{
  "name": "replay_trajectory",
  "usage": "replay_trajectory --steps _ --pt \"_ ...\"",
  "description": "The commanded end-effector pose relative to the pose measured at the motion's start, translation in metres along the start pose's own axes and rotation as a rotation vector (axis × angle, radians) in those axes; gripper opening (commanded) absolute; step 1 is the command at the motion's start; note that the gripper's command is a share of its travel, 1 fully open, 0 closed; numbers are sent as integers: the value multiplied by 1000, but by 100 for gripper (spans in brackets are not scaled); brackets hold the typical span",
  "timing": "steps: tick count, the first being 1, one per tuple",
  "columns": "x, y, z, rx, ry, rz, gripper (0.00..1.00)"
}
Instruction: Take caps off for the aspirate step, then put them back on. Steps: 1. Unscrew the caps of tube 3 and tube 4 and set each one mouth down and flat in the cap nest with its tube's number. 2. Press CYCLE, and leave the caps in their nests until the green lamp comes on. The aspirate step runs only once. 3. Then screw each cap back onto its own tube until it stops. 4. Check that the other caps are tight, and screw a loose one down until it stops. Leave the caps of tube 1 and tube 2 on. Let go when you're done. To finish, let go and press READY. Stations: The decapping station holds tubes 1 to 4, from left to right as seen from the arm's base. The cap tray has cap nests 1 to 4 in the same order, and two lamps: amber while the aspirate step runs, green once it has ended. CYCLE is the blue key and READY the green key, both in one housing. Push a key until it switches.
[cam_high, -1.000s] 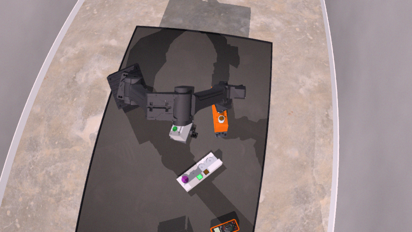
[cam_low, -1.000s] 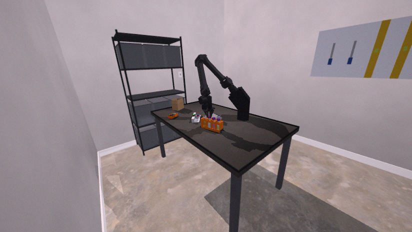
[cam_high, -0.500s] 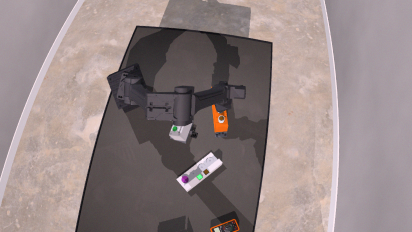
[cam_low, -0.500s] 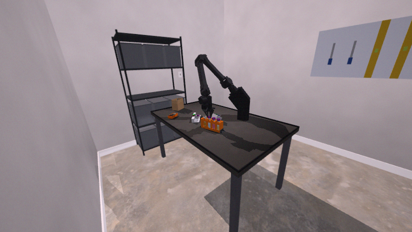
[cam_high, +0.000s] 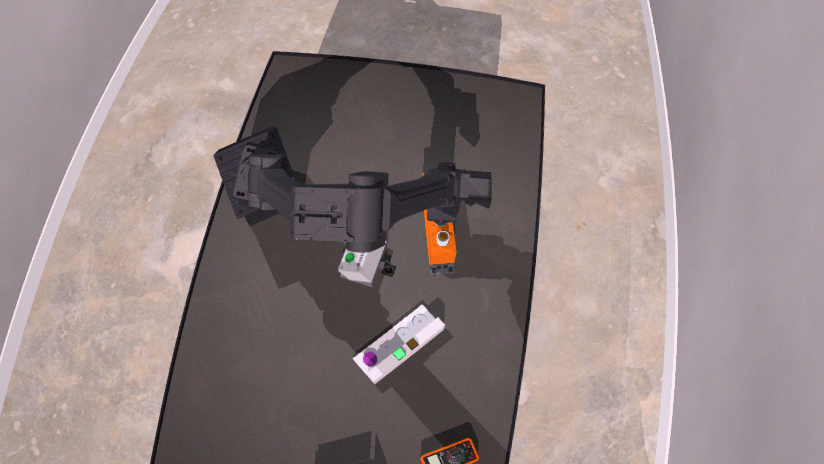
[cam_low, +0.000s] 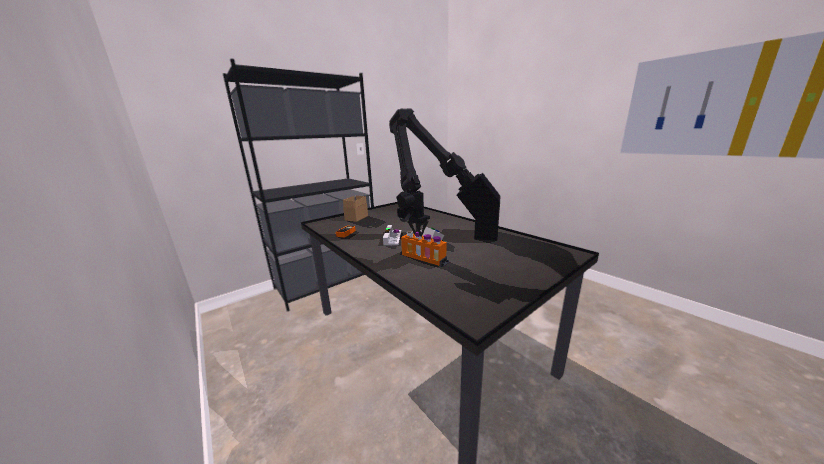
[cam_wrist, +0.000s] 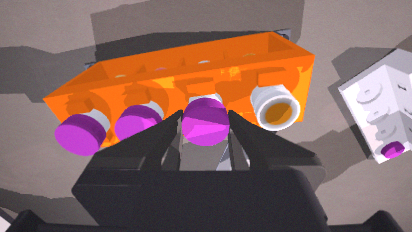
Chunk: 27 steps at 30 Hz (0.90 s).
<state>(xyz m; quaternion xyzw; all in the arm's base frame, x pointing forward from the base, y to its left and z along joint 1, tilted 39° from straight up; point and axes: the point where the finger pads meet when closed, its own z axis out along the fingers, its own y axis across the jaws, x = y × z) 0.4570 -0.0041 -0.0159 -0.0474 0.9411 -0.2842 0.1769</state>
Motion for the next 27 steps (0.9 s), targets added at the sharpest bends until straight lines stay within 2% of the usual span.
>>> replay_trajectory --steps 1,8,14,15,25,27 --pt "-13 0 -5 -3 -13 185 0" --pt "-11 0 -3 -3 -9 403 0" --pt "-8 0 -3 -4 -12 395 0" --pt "-8 0 -3 -4 -12 395 49" --pt "-8 0 -3 -4 -12 395 49" --pt "-13 1 -7 -7 -15 341 49"
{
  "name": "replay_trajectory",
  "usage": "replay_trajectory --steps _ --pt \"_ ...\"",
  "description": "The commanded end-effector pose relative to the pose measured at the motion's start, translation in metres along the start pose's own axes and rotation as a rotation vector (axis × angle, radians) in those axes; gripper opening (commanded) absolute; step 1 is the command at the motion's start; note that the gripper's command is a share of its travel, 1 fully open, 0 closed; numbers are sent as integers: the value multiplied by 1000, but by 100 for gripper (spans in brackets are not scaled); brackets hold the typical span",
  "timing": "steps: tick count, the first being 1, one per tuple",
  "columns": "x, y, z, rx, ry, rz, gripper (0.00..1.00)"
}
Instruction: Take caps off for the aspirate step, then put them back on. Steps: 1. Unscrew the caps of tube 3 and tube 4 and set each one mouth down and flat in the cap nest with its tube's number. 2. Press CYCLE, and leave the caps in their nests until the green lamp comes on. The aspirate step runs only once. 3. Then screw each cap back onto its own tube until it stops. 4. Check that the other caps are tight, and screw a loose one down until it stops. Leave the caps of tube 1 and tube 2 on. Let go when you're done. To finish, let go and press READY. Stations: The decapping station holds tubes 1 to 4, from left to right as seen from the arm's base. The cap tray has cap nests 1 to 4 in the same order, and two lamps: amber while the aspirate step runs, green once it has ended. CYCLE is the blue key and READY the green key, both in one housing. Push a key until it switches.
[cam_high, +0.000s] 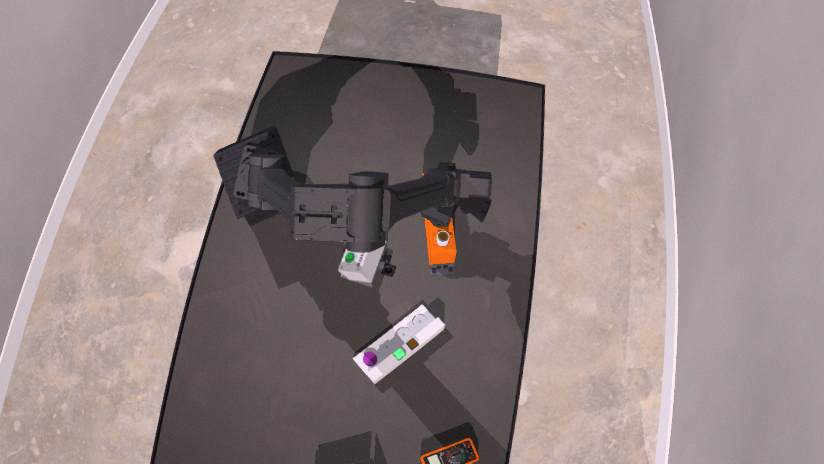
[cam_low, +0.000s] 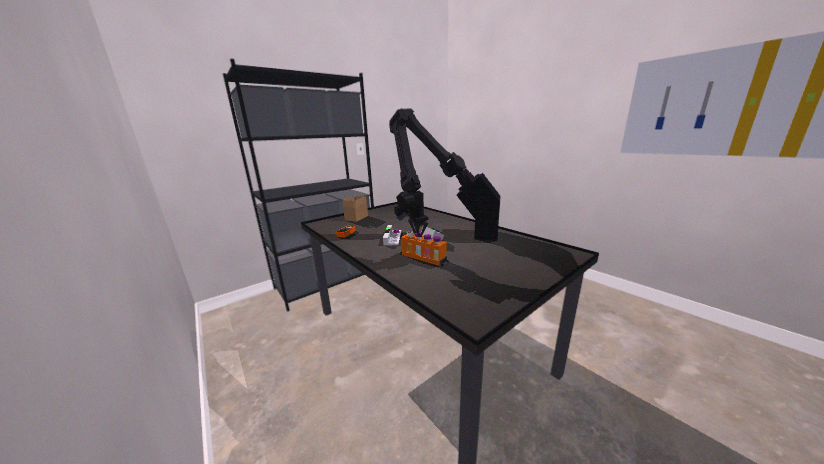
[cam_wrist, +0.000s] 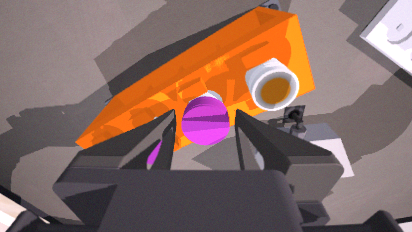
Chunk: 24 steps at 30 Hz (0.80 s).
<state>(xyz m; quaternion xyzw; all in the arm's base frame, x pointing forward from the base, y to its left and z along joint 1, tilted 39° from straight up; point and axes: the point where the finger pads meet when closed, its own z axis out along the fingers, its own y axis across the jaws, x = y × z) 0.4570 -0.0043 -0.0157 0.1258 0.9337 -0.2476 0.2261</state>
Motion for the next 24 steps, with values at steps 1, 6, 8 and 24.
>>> replay_trajectory --steps 1,6,8,24 --pt "-12 6 -7 -11 -13 -27 49" --pt "-14 7 -10 -13 -22 -227 49" --pt "-14 7 -10 -12 -22 -307 49" --pt "-7 6 -7 -8 -21 -774 49"
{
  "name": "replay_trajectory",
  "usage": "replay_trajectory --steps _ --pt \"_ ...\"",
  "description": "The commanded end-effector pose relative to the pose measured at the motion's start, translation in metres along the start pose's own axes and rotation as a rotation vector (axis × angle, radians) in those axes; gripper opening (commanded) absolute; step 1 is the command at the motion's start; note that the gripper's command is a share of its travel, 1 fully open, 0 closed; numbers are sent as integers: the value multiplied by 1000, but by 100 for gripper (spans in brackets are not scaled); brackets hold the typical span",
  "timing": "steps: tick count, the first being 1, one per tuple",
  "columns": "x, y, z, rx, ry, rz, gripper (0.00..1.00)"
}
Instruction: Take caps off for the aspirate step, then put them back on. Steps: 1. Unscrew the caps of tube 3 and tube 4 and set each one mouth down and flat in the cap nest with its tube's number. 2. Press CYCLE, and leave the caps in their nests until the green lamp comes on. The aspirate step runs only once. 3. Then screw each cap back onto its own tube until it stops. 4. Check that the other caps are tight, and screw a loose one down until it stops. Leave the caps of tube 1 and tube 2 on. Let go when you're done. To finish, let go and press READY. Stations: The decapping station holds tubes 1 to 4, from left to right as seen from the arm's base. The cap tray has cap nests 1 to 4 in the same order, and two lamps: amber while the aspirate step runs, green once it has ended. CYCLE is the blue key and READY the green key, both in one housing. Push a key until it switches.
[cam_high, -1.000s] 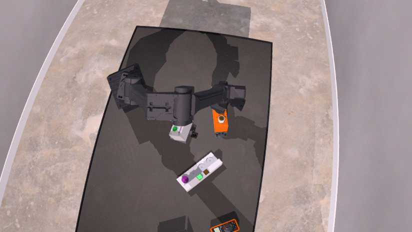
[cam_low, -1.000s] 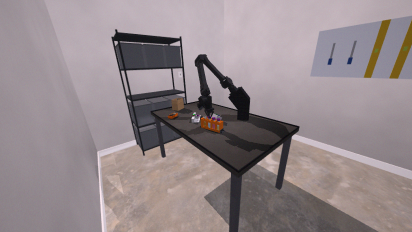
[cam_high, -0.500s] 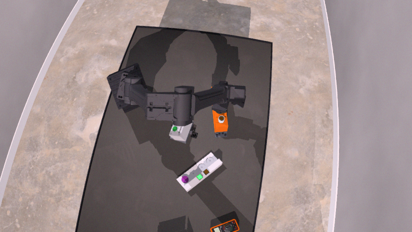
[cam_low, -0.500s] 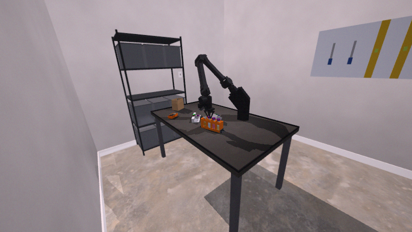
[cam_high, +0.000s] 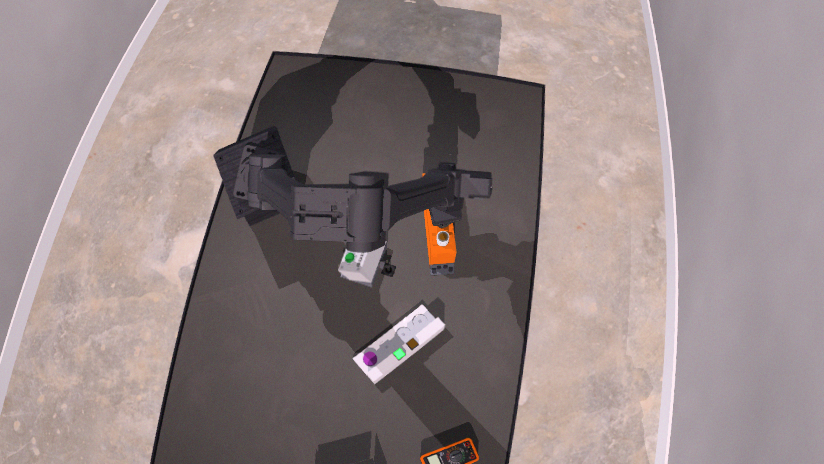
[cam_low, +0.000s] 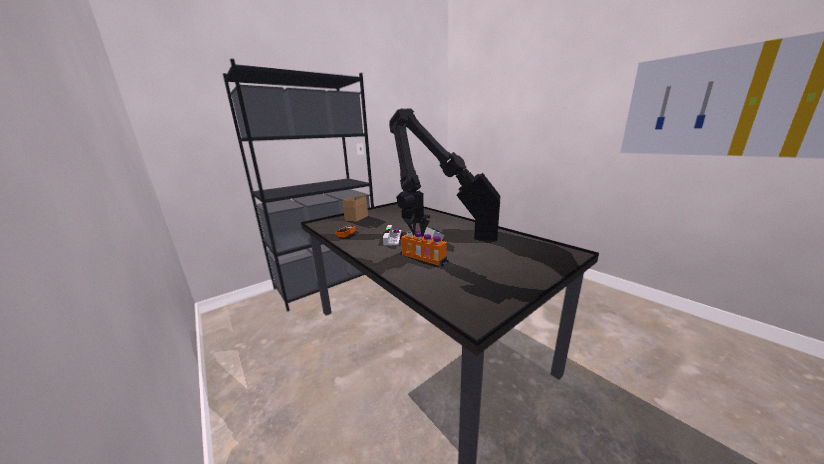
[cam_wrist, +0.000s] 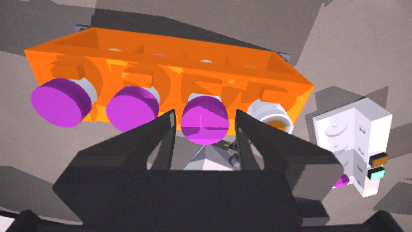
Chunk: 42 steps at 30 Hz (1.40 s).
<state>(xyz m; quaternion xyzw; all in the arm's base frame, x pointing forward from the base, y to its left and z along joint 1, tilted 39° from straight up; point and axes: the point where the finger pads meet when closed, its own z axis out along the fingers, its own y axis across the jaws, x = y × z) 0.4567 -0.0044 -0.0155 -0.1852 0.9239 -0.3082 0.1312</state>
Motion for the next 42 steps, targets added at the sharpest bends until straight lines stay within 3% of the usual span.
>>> replay_trajectory --steps 1,5,6,20,42 --pt "-9 1 -7 0 -25 -110 49" --pt "-7 -1 -3 2 -16 -94 49" --pt "-7 -1 -3 2 -16 -94 0" --pt "-7 -1 -3 2 -16 -94 0" --pt "-4 2 0 -4 -13 578 0"
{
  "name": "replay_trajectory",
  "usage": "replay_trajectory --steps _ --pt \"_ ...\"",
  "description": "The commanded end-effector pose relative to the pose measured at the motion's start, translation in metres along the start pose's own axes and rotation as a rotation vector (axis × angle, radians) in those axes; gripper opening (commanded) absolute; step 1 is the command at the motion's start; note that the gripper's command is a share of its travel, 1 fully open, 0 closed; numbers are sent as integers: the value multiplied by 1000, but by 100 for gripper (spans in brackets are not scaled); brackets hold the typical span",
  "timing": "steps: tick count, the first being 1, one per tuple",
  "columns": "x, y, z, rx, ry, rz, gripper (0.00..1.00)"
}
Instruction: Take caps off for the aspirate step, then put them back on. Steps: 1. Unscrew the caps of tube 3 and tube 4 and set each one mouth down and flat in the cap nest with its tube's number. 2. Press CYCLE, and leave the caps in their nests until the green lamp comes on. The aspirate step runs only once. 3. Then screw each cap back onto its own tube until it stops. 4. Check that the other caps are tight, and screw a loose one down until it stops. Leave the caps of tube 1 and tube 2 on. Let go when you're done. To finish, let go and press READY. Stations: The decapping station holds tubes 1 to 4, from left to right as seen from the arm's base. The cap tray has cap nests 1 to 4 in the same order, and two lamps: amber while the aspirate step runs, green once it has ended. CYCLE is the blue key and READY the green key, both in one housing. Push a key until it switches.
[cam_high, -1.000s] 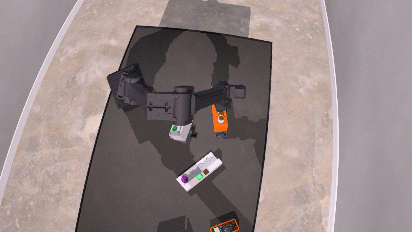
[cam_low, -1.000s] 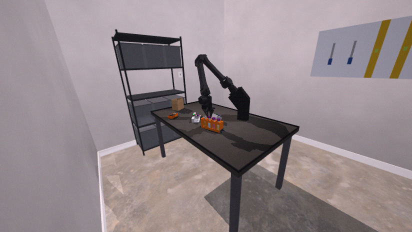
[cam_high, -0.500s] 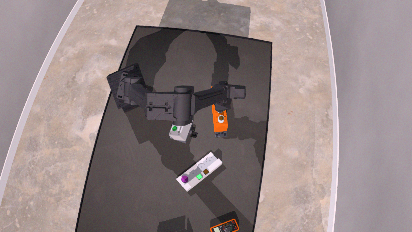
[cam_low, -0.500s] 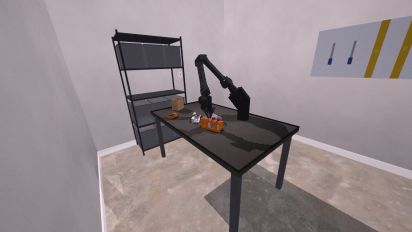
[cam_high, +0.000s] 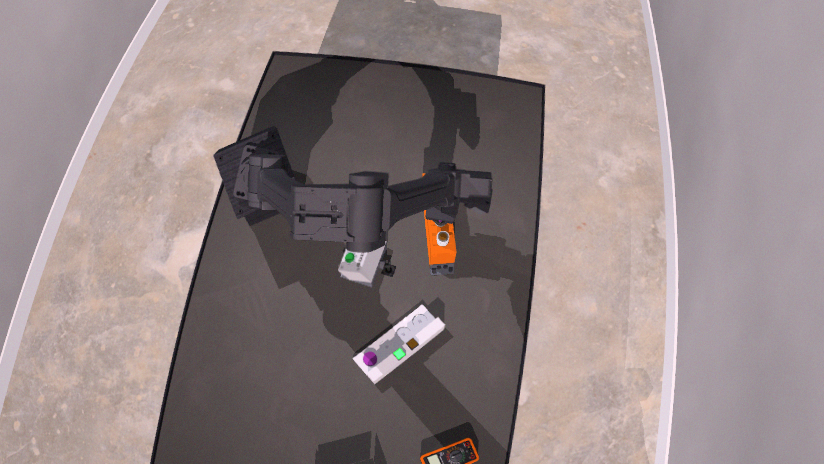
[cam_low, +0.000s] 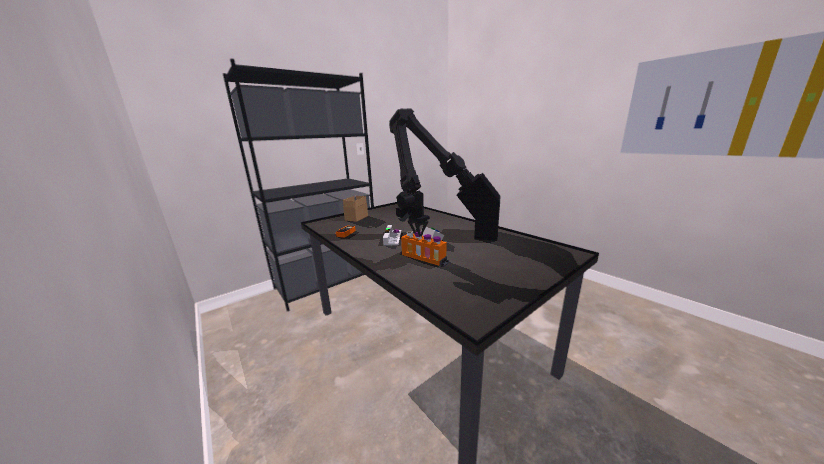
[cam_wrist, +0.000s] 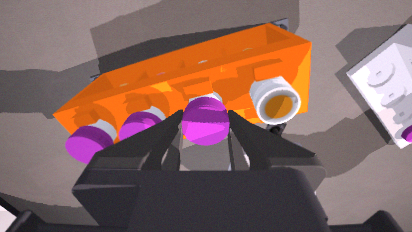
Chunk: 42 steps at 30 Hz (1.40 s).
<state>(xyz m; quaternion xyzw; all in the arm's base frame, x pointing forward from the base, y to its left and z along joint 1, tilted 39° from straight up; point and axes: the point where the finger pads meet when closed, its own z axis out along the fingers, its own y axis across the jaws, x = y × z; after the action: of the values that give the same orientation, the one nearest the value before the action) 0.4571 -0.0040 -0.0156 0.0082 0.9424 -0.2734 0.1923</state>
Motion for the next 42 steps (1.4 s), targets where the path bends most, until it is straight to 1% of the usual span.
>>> replay_trajectory --steps 1,3,6,11,12,13,24,25,26,35,37,42 --pt "-3 4 0 -4 -10 198 0" --pt "-3 4 0 -4 -10 198 0" --pt "-3 4 0 -5 -10 283 0" --pt "-6 1 -3 -5 -13 277 0" --pt "-1 4 3 -4 -5 284 49" --pt "-6 1 -2 -5 -13 277 49" --pt "-6 1 -2 -5 -13 277 49" --pt "-3 4 0 -6 -10 221 49" --pt "-3 5 -4 -7 -12 177 49" --pt "-3 5 -4 -5 -13 -184 49" --pt "-3 5 -4 -5 -13 -184 49" --pt "-3 5 -4 -4 -13 -384 49"
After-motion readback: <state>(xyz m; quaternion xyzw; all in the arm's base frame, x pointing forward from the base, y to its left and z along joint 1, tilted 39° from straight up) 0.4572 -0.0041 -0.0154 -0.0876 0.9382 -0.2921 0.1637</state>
